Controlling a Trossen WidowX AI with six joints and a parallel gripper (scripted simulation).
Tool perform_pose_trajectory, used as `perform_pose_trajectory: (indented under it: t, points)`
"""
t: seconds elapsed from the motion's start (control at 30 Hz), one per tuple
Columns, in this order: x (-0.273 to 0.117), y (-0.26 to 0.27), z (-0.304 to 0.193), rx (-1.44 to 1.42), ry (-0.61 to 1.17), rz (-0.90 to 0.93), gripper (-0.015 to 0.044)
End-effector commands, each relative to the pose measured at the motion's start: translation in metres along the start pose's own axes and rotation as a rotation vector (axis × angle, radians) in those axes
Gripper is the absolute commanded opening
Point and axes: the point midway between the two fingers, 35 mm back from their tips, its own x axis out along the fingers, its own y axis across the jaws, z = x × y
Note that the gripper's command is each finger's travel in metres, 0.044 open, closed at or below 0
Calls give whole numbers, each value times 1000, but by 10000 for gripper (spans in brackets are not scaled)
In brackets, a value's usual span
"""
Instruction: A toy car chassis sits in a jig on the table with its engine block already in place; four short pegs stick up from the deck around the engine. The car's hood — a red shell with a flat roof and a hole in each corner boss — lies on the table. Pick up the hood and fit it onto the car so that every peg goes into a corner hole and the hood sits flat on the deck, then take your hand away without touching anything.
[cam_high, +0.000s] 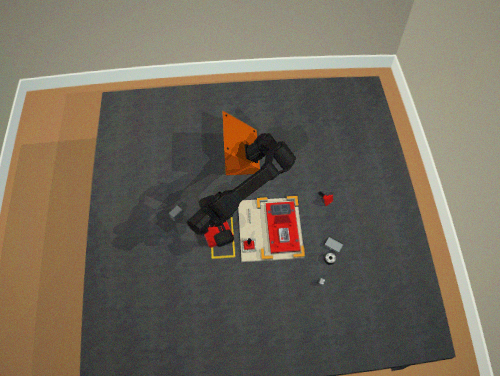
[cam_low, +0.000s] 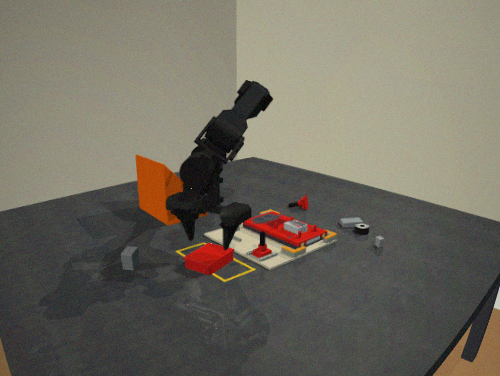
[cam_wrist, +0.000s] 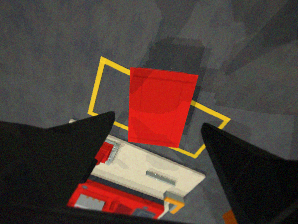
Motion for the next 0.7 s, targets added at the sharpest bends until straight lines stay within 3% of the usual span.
perform_pose_trajectory:
  t: [0.0, 0.67]
  points:
    - [4, 0, -1, 8, 5, 4, 440]
    - [15, 0, -1, 8, 6, 4, 440]
